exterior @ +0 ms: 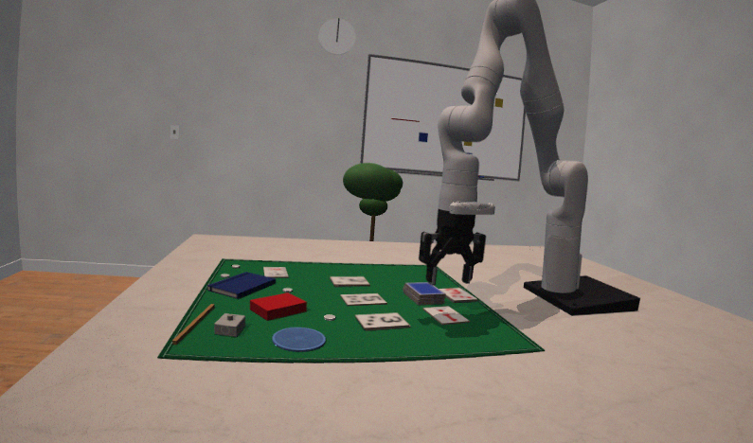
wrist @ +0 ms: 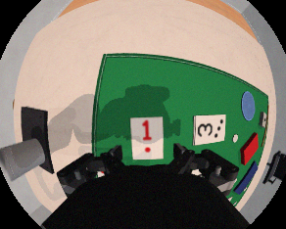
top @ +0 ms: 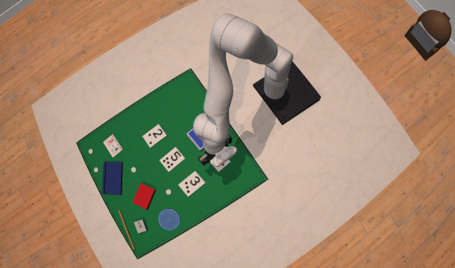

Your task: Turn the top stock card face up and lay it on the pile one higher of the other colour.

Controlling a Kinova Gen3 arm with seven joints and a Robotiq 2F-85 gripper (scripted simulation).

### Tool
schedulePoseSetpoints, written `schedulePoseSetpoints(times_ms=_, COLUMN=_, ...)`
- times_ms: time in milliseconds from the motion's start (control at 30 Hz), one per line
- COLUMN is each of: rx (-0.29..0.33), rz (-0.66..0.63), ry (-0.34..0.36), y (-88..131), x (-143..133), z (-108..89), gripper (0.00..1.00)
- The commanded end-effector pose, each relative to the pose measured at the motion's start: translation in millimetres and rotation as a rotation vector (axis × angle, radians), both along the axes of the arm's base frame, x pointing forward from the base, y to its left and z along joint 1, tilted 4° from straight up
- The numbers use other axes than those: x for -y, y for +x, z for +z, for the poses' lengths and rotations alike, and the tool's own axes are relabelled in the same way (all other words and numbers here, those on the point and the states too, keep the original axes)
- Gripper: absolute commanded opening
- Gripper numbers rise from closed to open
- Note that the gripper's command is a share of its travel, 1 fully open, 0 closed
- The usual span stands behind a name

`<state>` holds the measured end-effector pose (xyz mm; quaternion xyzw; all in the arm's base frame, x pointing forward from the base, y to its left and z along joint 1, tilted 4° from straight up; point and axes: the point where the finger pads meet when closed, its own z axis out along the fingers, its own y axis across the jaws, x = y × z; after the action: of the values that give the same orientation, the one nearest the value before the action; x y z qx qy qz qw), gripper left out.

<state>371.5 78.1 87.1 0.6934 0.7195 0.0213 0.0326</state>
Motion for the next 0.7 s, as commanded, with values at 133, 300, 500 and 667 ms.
schedulePoseSetpoints(times_ms=133, rx=-0.002, rz=0.0, ry=0.0, y=0, x=0, z=-7.8, gripper=0.85)
schedulePoseSetpoints(times_ms=300, rx=-0.002, rz=0.0, ry=0.0, y=1, x=0, z=-13.2, gripper=0.85)
schedulePoseSetpoints(times_ms=500, rx=-0.002, rz=0.0, ry=0.0, y=1, x=0, z=-26.0, gripper=0.85)
schedulePoseSetpoints(times_ms=667, rx=-0.002, rz=0.0, ry=0.0, y=2, x=0, z=-36.6, gripper=0.85)
